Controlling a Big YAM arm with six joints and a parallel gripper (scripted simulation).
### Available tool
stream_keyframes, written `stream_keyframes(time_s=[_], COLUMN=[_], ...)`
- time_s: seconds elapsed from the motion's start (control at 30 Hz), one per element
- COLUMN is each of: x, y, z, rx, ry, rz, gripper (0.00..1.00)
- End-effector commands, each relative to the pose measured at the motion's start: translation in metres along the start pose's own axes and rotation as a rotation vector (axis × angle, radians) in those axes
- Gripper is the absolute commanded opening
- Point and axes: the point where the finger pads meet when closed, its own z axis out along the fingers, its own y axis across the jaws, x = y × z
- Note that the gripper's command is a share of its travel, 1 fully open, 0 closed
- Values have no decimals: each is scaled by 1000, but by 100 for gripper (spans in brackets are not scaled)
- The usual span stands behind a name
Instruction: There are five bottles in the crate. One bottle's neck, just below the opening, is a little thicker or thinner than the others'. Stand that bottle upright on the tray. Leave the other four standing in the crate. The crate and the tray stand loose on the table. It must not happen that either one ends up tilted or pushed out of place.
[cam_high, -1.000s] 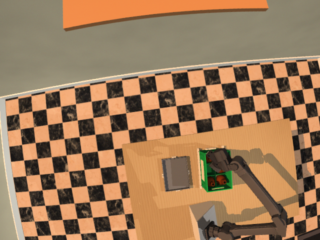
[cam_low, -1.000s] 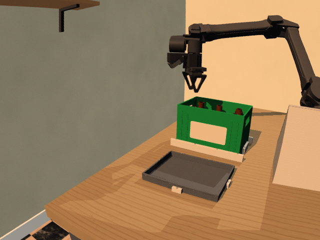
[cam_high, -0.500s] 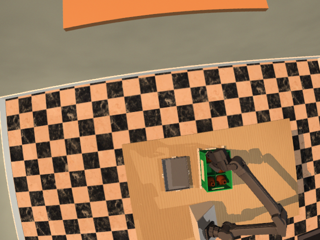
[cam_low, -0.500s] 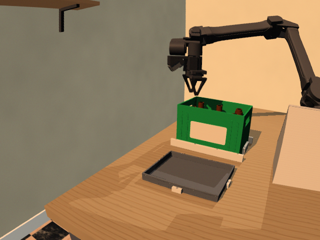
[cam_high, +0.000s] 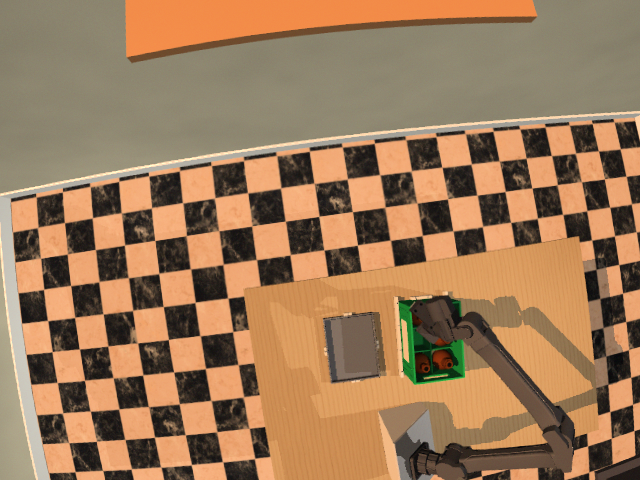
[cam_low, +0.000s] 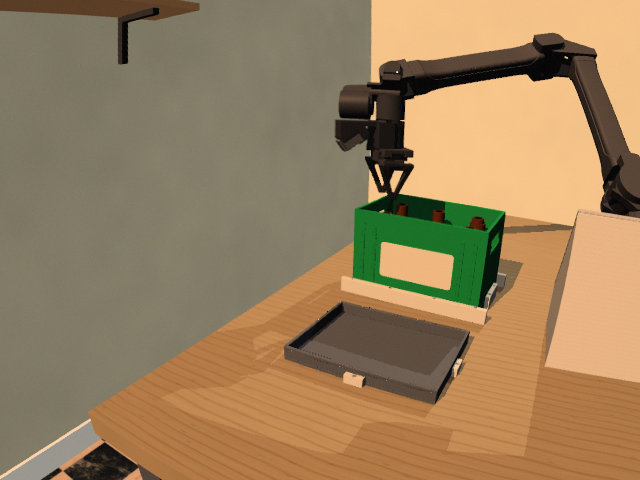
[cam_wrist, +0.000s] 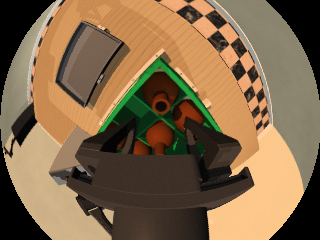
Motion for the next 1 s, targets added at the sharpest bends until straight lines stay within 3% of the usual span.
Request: stream_keyframes(time_s=[0.0, 0.33, 0.97], x=[-4, -1, -3], y=[-9, -3, -7], z=[13, 25, 24], rx=[-2, -8, -4], ry=[8, 17, 12], rz=[7, -4, 5], gripper=[61, 61, 61])
